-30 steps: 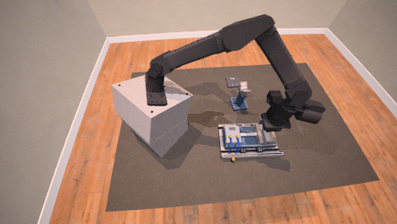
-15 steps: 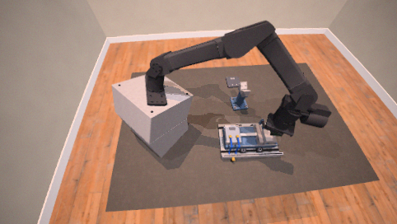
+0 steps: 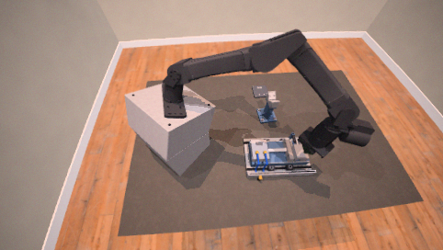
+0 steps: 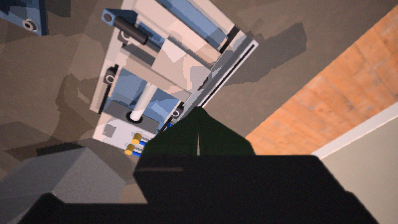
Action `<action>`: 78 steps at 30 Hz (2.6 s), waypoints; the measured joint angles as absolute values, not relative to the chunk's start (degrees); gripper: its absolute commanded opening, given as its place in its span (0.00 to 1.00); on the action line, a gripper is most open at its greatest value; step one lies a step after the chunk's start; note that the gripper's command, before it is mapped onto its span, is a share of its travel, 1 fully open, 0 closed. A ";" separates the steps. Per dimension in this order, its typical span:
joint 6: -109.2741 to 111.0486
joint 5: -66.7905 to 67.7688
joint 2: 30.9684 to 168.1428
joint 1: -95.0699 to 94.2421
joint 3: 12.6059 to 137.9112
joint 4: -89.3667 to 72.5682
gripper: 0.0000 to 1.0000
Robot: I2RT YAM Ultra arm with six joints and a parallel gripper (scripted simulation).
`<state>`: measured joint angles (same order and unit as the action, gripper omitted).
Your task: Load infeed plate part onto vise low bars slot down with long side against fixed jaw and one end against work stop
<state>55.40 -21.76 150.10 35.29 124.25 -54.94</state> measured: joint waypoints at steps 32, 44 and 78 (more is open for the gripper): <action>21.56 -22.04 155.79 36.32 134.87 -61.47 0.00; 21.54 -22.06 155.81 36.32 135.06 -61.84 0.00; 20.97 -22.09 157.29 35.86 135.06 -60.62 0.00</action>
<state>20.97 -22.09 157.29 35.86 135.06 -60.62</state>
